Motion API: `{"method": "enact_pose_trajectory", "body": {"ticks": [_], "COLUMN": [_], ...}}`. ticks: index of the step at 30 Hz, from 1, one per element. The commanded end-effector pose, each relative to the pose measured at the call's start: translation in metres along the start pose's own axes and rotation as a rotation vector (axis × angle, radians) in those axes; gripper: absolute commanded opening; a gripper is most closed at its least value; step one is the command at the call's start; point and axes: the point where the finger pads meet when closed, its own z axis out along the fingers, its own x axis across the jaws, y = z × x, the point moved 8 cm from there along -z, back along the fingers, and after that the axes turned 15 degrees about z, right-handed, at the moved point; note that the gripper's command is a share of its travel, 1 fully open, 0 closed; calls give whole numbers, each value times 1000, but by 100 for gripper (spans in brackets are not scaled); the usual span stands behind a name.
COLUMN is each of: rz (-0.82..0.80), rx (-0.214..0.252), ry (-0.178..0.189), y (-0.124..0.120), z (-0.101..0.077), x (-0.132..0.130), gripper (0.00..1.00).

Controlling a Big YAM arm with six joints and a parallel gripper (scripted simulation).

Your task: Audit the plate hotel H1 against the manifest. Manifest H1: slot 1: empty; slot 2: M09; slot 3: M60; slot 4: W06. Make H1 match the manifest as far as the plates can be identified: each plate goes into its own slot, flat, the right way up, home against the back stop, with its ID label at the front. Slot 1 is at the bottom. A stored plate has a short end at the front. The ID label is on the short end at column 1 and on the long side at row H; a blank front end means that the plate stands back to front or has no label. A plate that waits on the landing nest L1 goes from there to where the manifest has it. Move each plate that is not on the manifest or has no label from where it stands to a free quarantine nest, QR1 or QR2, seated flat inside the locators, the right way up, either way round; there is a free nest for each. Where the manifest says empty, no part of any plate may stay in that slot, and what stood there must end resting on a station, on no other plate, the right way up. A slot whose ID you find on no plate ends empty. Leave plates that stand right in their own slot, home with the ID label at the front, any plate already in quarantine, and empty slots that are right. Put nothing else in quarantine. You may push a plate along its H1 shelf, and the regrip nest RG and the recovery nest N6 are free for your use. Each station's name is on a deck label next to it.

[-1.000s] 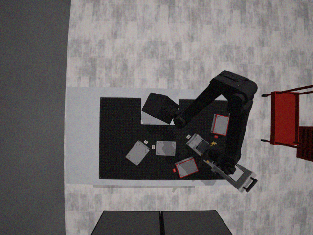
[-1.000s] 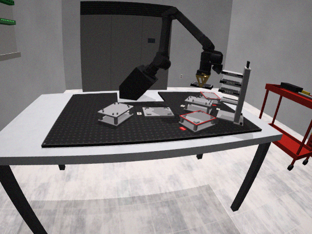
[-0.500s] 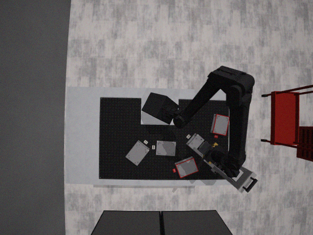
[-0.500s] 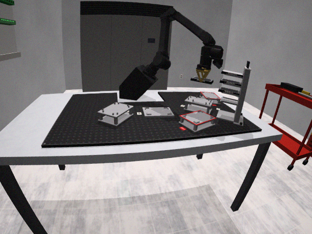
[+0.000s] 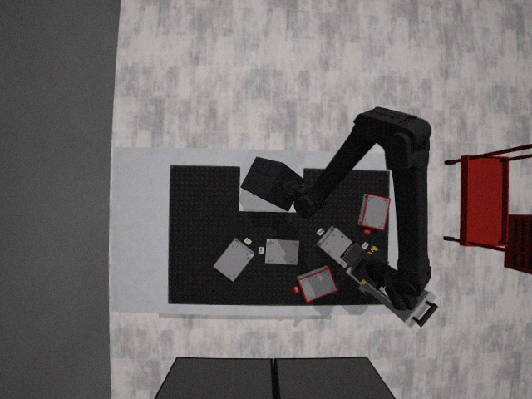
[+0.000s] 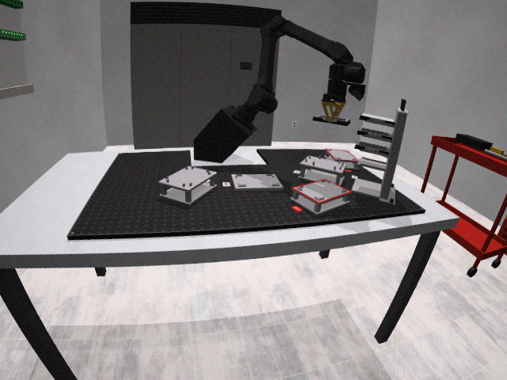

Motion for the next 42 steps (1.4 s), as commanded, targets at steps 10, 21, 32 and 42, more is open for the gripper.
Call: {"method": "enact_pose_trajectory", "body": {"ticks": [10, 21, 32, 42], "rz": [-139, -375, -586, -818], "rx": [-17, -17, -14, -8], "ry": [-11, -18, -23, -25], "y": [19, 36, 50, 64], "z": [-26, -27, -26, -26], "x": [-14, -44, -72, -103], "gripper": [86, 86, 86, 86]}}
